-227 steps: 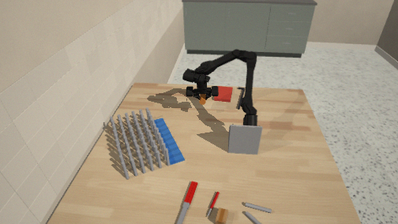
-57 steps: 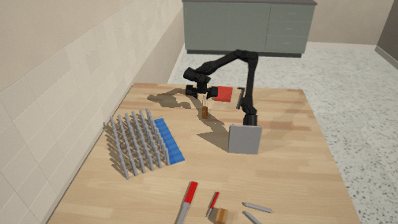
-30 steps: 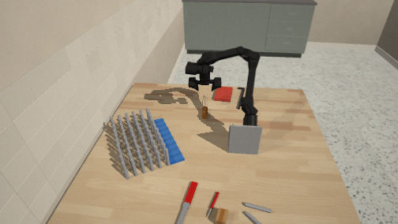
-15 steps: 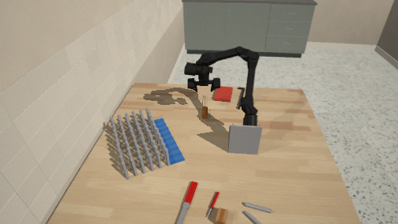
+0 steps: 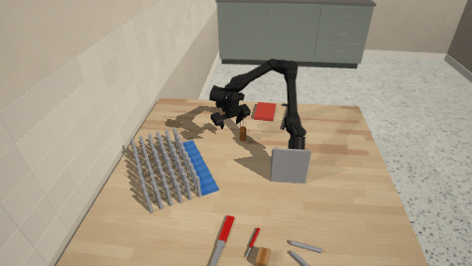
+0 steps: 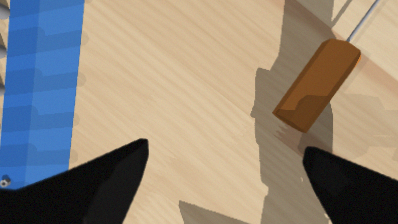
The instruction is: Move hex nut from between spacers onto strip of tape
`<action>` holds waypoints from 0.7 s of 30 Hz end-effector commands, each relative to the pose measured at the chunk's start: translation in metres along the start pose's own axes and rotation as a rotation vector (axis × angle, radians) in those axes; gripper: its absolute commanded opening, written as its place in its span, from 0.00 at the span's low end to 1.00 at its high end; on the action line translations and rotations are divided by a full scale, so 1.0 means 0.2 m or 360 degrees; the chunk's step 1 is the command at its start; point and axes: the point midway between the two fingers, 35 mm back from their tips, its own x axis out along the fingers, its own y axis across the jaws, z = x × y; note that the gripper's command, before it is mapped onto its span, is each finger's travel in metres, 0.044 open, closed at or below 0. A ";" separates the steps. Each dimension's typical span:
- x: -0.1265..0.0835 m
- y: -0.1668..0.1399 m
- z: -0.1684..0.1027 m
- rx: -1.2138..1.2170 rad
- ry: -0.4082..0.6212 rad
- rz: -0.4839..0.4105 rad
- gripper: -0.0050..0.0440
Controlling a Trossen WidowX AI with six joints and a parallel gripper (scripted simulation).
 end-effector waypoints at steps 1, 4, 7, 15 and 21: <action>0.02 0.14 -0.06 -0.0186 -0.0007 0.0144 0.92; 0.03 0.21 -0.11 -0.0317 -0.0011 0.0216 0.92; 0.04 0.29 -0.15 -0.0451 -0.0022 0.0290 0.92; 0.06 0.47 -0.28 -0.0788 -0.0082 0.0475 0.92; 0.06 0.60 -0.38 -0.1052 -0.0167 0.0619 0.92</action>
